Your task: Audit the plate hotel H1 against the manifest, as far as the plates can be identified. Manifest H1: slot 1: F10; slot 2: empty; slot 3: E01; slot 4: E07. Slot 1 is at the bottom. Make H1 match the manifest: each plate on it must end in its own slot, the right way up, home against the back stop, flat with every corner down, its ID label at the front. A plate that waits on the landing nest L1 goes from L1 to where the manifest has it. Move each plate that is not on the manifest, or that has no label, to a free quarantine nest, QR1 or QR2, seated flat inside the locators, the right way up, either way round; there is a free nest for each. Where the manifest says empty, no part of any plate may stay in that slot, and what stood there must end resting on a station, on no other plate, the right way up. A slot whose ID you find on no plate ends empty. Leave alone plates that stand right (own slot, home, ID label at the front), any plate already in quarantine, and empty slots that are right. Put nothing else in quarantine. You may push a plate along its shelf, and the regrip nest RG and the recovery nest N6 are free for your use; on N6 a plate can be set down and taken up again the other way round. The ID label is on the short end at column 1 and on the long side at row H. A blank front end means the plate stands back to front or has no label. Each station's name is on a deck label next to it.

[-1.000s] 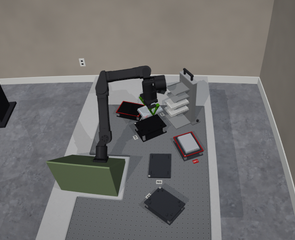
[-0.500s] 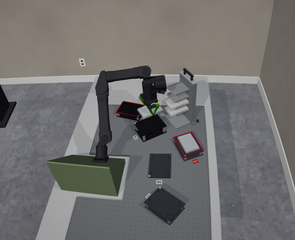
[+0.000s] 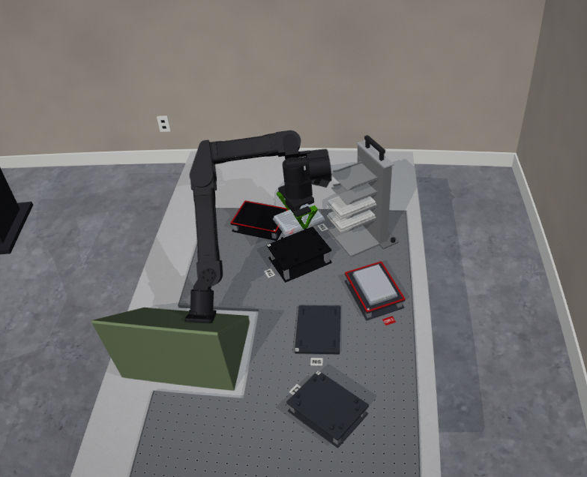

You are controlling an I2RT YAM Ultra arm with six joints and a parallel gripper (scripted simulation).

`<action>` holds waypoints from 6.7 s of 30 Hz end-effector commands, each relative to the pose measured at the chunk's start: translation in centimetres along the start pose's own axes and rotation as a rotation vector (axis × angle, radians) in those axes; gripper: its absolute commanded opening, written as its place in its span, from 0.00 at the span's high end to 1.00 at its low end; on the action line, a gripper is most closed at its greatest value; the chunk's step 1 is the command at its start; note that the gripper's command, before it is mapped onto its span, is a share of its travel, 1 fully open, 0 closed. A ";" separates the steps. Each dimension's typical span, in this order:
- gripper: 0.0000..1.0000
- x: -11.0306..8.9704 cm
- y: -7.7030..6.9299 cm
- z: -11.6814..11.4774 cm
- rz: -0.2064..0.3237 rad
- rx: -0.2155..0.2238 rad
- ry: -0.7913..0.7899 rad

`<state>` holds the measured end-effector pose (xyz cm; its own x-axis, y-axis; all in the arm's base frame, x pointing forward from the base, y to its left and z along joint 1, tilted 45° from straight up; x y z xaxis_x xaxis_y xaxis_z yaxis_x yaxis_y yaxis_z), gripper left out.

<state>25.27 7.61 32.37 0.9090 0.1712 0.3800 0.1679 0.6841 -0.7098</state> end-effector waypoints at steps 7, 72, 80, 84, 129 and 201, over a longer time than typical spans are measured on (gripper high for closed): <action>0.14 -1.5 -2.3 6.6 -0.005 0.001 -0.282; 0.14 -1.5 -1.9 6.7 -0.007 0.000 -0.282; 0.14 -2.3 -1.9 14.7 0.021 0.007 -0.676; 0.14 -4.4 -2.8 20.6 0.000 0.052 -0.929; 0.14 -4.6 5.5 22.1 -0.018 0.010 -2.316; 0.14 -4.9 7.2 22.1 -0.018 0.010 -2.316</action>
<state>13.67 27.54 38.02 -0.8977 0.3983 0.1881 0.1546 0.6848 -0.7122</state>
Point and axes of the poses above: the point where the finger pads meet when closed, its own y axis out along the fingers, its own z axis across the jaws, x = y × z, the point moved 5 cm from there along -y, back along the fingers, and after that the axes turned 3 degrees about y, right-handed, at the moved point
